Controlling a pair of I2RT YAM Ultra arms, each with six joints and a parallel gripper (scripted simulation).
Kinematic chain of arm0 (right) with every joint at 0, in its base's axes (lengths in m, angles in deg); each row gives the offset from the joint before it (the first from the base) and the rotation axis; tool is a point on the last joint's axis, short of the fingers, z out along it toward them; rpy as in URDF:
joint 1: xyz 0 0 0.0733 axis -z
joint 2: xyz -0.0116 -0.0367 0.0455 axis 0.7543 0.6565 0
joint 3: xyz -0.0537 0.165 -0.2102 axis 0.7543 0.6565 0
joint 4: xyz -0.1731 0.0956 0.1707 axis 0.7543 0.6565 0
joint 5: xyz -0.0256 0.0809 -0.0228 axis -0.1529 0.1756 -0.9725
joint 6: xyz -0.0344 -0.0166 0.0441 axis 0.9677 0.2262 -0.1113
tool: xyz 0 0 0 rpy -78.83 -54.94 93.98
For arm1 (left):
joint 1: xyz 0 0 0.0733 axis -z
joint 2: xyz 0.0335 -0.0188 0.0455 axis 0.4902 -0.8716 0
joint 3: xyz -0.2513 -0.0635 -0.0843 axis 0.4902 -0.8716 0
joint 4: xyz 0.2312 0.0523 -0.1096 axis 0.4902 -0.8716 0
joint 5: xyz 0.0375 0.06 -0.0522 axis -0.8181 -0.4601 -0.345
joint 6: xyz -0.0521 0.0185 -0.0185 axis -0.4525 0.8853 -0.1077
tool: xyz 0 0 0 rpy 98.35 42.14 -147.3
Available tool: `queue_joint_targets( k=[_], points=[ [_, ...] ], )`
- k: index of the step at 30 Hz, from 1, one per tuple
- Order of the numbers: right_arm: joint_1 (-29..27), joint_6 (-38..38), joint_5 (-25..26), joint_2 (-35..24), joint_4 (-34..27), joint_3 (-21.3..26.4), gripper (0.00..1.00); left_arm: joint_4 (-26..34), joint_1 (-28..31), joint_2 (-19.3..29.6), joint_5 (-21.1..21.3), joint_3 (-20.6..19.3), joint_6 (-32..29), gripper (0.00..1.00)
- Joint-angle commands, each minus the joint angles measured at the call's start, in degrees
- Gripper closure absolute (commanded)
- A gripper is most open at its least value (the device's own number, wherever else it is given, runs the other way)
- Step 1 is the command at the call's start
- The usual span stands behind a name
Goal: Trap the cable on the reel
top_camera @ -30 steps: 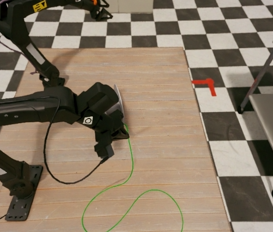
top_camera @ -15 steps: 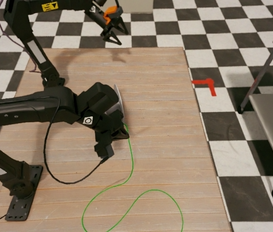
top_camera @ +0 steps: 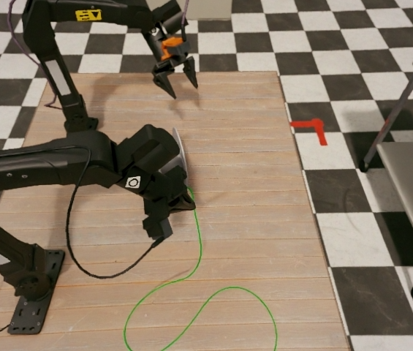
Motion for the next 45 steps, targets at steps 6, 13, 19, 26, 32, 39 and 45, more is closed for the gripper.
queue_joint_targets(
  k=[6, 13, 19, 26, 32, 39, 45],
  points=[
    [-0.3, -0.2, -0.9, -1.6, -0.2, -0.7, 1.00, -7.5, 5.6, -2.3, 6.5, 3.4, 7.3, 0.25],
    [-0.3, -0.2, -0.9, -1.6, -0.2, -0.7, 1.00, -10.3, 9.0, -3.5, 8.8, 4.4, 10.4, 0.25],
    [-0.3, -0.2, -0.9, -1.6, -0.2, -0.7, 1.00, -11.3, 10.1, -4.1, 9.4, 4.8, 11.4, 0.25],
    [-0.3, -0.2, -0.9, -1.6, -0.2, -0.7, 1.00, -11.9, 10.6, -4.1, 9.9, 5.2, 12.1, 0.25],
    [-0.3, -0.2, -0.9, -1.7, -0.2, -0.6, 1.00, -11.9, 10.5, -4.1, 9.9, 5.0, 12.2, 0.25],
    [-0.3, -0.2, -0.9, -2.0, -0.1, -0.3, 1.00, -9.2, 10.8, -4.0, 9.8, 1.2, 12.4, 0.25],
    [-0.3, -0.1, -0.9, -2.1, -0.1, -0.1, 1.00, -5.5, 11.0, -4.4, 9.8, -2.3, 11.6, 0.25]
  ],
)
